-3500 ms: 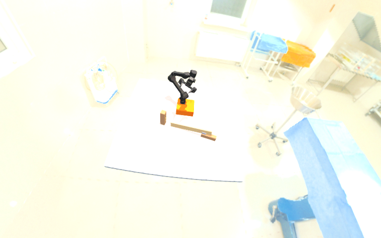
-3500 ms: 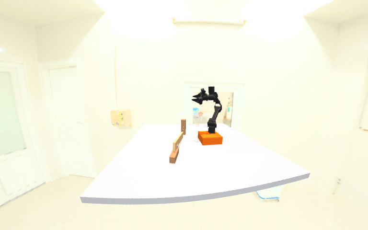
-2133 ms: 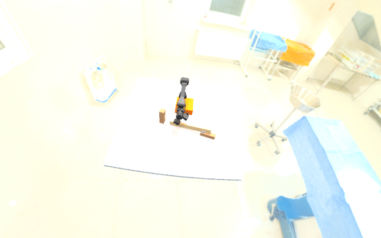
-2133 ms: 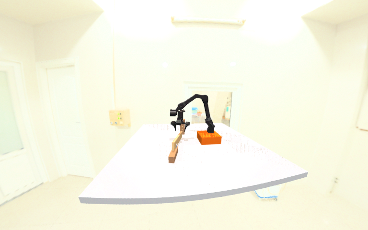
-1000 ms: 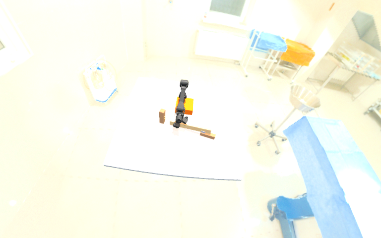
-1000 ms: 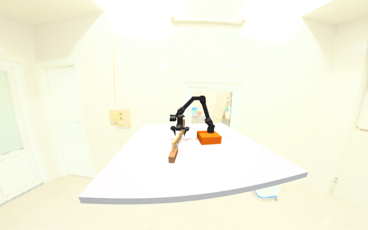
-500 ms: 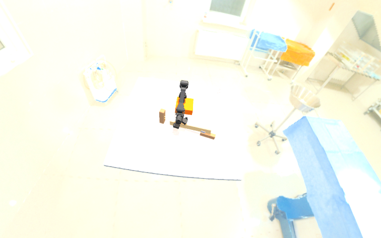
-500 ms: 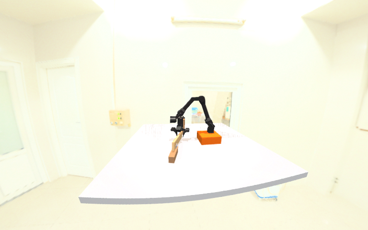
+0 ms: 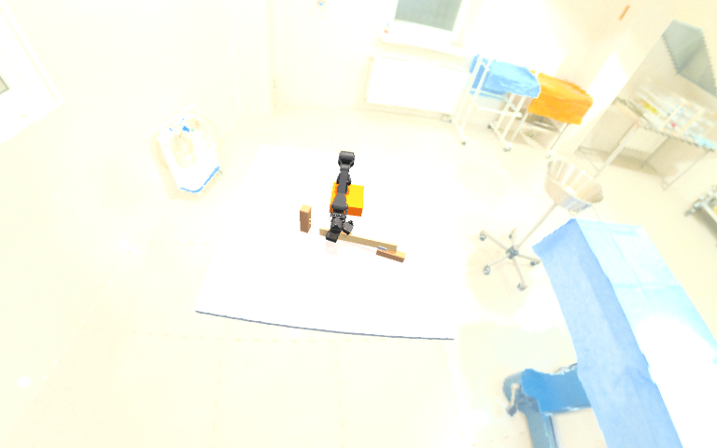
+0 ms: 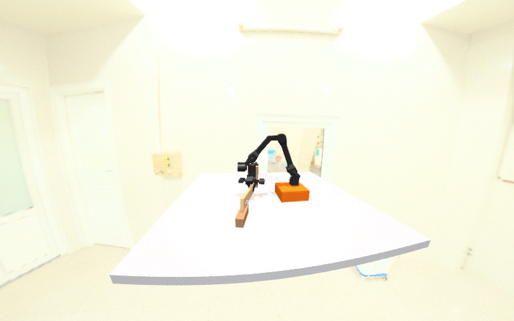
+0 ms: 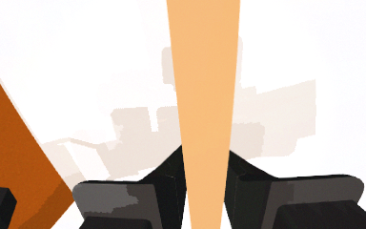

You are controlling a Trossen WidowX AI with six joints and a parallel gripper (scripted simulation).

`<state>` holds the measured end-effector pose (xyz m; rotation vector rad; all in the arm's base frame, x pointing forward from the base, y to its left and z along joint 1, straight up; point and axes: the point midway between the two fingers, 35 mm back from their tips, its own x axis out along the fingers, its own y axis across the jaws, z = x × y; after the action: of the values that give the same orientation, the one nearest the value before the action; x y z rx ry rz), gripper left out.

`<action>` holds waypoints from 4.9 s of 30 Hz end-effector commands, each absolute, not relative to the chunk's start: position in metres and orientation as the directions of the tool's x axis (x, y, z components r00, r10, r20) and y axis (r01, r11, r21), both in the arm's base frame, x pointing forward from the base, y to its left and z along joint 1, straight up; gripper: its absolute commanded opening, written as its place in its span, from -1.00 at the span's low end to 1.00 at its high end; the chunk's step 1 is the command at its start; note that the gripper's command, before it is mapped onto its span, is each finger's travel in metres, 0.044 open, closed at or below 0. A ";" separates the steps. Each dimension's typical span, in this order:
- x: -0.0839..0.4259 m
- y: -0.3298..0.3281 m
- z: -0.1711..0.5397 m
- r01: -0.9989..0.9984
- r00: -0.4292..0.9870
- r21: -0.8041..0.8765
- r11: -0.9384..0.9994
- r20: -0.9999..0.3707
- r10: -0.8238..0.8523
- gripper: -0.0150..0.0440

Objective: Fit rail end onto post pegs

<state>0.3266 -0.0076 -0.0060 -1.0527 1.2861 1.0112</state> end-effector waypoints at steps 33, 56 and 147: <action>0.328 -0.008 0.006 -0.973 0.033 -0.033 0.229 -0.999 -0.001 -0.49; 0.331 -0.009 0.018 -0.973 0.034 -0.033 0.229 -0.999 -0.001 -0.49; 0.326 -0.008 0.037 -0.973 0.034 -0.033 0.229 -0.999 -0.001 -0.49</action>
<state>0.3263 -0.0086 0.0351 -1.0551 1.2880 1.0184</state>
